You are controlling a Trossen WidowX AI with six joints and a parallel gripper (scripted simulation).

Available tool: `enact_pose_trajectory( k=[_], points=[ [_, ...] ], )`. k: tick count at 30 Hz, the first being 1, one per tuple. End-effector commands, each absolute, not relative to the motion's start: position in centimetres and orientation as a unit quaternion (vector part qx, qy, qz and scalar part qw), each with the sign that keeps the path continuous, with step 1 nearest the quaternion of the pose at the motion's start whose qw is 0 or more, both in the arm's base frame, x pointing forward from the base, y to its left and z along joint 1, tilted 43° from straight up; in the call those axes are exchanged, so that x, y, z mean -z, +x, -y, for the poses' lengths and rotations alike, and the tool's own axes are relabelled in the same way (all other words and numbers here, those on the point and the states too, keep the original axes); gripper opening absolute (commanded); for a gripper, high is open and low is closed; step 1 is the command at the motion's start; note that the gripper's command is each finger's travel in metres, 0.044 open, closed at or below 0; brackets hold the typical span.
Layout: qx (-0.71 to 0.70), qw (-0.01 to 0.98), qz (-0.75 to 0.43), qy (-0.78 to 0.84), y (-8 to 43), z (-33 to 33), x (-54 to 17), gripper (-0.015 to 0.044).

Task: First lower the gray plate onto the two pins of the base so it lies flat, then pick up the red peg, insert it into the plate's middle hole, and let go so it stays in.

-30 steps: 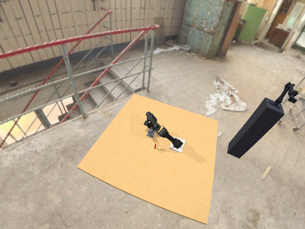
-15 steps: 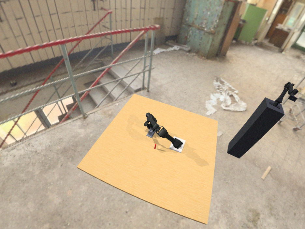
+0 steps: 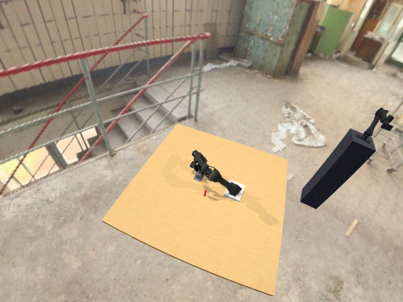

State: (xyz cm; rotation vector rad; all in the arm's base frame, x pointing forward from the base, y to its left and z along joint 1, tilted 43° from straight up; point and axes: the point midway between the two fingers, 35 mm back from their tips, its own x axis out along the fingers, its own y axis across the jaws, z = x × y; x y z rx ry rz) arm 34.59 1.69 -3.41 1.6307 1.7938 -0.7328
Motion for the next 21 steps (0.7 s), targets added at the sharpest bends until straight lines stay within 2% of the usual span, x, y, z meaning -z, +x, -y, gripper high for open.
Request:
enact_pose_trajectory(
  k=[1,9,21],
  points=[
    [0.278,0.294,-0.677,0.614,34.39,-2.14,3.94,0.0000],
    [0.276,0.300,-0.676,0.614,34.54,-1.88,3.60,0.0000],
    [0.276,0.300,-0.676,0.614,34.54,-1.88,3.60,0.0315]
  ],
)
